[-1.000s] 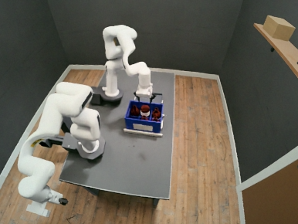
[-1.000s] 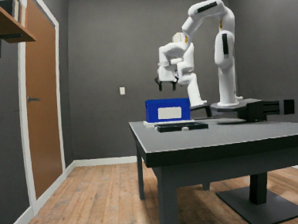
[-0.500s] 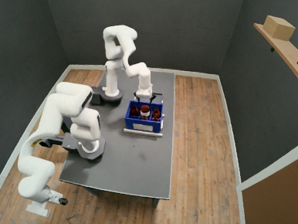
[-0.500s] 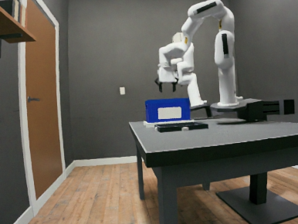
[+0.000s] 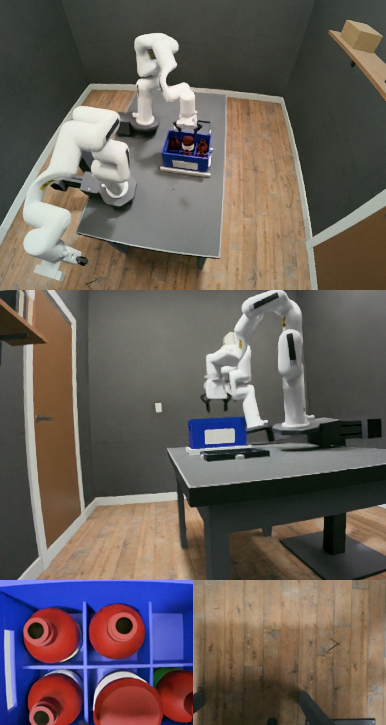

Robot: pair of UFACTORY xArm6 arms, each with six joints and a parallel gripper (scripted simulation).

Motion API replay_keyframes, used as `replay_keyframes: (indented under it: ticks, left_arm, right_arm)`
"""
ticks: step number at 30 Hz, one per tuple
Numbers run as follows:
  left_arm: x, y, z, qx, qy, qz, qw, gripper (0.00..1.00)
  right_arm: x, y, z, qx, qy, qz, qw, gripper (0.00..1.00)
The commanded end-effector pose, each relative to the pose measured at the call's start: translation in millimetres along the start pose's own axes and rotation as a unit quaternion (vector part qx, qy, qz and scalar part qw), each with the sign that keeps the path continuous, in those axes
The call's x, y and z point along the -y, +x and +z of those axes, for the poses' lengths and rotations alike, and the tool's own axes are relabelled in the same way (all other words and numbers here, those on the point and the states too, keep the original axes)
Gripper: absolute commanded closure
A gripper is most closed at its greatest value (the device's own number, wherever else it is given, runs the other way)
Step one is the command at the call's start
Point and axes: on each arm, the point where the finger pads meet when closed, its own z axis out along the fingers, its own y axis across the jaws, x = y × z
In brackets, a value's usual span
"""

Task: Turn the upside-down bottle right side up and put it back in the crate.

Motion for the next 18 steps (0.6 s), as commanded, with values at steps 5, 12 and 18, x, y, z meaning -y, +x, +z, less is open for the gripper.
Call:
replay_keyframes:
  ticks: [5, 12, 18]
  left_arm:
    - [1.6, 0.9, 8.5, -0.001, 0.002, 0.0, 1.0, 0.05]
    - [1.8, 1.0, 17.3, -0.001, 0.002, 0.0, 1.0, 0.05]
    - [1.9, 1.1, 22.0, -0.001, 0.002, 0.0, 1.0, 0.05]
  right_arm:
    - [-0.1, 1.0, -1.7, -0.002, 0.0, 0.0, 1.0, 0.0]
    - [-0.1, 1.0, -1.7, -0.002, 0.0, 0.0, 1.0, 0.0]
    - [-0.1, 1.0, -1.7, -0.002, 0.0, 0.0, 1.0, 0.0]
